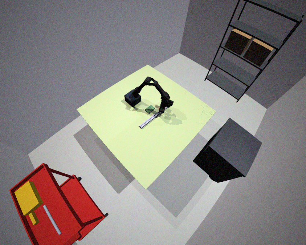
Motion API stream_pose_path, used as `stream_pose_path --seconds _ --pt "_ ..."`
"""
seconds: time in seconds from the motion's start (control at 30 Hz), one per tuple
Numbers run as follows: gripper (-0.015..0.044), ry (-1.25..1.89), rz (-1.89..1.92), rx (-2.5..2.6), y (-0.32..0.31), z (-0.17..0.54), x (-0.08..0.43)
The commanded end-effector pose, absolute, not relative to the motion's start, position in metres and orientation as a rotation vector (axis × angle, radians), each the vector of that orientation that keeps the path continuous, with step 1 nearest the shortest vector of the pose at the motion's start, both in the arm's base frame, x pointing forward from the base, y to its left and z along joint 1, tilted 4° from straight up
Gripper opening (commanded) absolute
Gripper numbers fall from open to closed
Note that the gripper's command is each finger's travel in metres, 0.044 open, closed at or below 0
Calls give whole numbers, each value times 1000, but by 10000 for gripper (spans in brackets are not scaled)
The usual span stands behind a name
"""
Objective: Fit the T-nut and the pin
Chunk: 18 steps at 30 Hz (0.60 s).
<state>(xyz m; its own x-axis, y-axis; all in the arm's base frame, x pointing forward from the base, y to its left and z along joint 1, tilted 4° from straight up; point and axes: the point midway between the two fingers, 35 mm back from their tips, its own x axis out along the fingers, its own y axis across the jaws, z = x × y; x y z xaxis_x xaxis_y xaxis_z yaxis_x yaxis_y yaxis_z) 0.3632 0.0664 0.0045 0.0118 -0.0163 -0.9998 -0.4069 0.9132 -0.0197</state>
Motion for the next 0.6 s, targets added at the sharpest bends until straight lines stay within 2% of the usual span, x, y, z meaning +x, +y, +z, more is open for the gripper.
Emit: stream_pose_path --seconds 0.0,0.57 --pt "-150 1547 322 -340 67 4 365" --pt "-150 1594 339 -329 66 5 367"
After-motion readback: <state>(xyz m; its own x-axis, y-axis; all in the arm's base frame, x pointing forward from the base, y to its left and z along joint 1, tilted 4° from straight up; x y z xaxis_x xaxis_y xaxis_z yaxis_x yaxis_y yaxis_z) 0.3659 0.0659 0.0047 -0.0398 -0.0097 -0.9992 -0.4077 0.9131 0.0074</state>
